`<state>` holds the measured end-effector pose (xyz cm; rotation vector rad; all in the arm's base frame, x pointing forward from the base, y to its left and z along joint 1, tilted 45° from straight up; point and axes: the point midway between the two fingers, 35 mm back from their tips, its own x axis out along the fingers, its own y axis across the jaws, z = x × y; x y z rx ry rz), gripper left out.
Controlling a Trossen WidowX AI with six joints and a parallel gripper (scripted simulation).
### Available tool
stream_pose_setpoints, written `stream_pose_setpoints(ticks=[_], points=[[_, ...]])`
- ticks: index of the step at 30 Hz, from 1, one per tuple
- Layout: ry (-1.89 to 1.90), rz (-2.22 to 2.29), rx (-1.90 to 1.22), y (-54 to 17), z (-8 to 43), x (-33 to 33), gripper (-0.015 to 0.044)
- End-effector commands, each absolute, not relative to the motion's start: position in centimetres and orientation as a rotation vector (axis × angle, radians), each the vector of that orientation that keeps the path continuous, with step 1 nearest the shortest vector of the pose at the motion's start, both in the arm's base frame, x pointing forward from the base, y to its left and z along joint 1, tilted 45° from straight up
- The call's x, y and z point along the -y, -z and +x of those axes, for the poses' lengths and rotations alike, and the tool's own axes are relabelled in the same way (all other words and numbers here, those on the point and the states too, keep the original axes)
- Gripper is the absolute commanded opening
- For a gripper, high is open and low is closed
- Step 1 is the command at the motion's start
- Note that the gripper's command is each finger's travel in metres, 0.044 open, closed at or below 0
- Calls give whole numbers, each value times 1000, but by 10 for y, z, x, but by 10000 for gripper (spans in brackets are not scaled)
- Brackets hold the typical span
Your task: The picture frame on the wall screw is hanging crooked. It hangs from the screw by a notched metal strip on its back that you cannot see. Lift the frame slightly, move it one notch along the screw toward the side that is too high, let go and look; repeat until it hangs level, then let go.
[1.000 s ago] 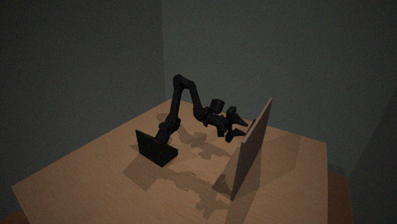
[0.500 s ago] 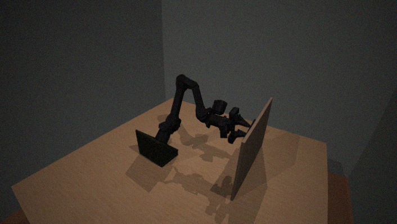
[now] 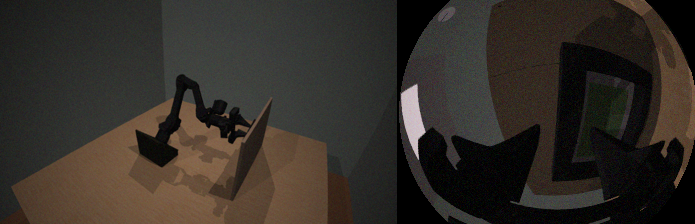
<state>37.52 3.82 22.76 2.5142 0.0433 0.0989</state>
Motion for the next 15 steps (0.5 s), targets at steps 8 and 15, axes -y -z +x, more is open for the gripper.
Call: stream_pose_setpoints(ticks=[8, 15], points=[[-104, 2513, -46, -228, 375, -39, 260], [-104, 2513, -46, -229, 376, -39, 208]])
